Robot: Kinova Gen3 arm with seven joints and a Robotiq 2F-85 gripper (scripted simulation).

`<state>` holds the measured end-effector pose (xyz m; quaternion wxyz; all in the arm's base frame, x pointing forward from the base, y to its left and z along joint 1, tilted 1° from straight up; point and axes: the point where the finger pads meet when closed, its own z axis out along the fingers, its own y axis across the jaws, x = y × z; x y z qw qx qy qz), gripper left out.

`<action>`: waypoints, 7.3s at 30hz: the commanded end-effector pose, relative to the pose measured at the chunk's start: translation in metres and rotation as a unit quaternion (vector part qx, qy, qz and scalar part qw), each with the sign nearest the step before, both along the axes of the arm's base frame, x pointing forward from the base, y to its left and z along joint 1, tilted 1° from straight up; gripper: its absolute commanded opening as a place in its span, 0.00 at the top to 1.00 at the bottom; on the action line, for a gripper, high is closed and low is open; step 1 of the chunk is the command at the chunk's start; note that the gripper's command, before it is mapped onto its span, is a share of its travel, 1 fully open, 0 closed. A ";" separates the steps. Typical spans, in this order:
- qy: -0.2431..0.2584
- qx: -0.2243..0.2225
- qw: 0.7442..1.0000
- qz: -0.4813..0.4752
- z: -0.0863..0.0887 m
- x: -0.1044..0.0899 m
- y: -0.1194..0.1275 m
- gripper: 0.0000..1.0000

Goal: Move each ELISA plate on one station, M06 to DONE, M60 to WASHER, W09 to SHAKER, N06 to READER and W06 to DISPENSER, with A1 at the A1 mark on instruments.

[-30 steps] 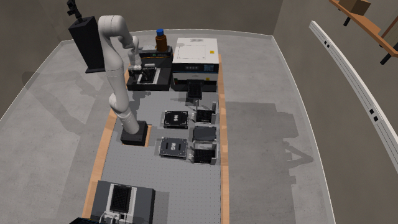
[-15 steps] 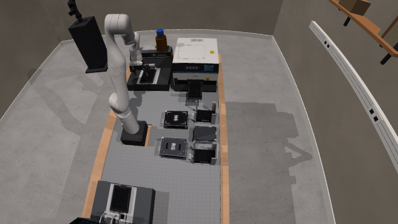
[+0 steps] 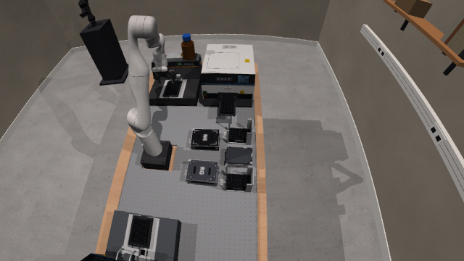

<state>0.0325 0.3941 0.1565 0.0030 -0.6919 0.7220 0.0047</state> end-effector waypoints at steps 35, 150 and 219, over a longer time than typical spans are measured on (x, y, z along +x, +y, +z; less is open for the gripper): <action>0.000 0.000 1.000 0.000 0.002 0.002 0.112 0.00; 0.000 0.000 1.000 0.000 -0.028 0.000 0.081 0.00; 0.000 0.000 1.000 0.000 -0.085 0.000 0.082 0.00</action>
